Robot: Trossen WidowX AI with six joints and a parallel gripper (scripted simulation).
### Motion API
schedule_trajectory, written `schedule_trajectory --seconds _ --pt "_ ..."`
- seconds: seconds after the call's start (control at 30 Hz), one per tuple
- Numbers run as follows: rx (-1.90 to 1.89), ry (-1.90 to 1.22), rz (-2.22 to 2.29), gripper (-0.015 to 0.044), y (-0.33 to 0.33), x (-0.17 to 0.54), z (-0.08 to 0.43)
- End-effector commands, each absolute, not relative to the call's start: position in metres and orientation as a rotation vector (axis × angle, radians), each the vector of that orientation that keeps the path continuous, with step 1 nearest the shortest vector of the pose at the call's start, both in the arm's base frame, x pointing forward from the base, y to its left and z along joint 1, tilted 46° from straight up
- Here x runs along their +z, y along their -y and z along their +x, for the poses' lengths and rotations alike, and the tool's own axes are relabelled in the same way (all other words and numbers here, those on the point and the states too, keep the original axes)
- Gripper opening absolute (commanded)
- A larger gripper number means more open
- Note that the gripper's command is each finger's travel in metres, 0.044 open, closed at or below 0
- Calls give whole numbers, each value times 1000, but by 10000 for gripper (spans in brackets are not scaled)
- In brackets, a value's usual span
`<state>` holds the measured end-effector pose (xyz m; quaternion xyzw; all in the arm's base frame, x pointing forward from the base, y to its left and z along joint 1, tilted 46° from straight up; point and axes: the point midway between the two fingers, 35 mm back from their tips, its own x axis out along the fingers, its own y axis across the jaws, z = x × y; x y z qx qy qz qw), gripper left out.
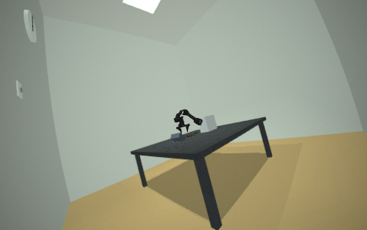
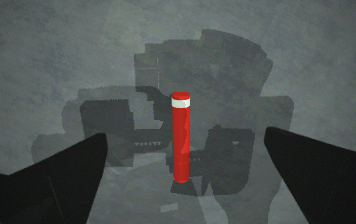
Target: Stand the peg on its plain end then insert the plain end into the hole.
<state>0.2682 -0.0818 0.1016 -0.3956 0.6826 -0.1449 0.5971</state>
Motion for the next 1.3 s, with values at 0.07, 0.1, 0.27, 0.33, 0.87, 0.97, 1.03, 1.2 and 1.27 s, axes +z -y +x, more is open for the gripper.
schedule_trajectory --seconds 0.07,0.1,0.27,0.33,0.87,0.97,1.03,1.2,1.27 --pt "-335 -1589 -925 440 90 94 268" --pt "-335 -1589 -925 440 91 93 268" --pt "-335 -1589 -925 440 97 87 269" --pt "-336 -1589 -925 440 99 85 269" --pt "-339 -1588 -929 440 118 68 268" --pt "-340 -1588 -930 440 121 66 267" --pt "-341 -1588 -930 440 124 64 267" --pt "-342 -1588 -931 387 126 62 267" --pt "-342 -1588 -931 335 126 62 267"
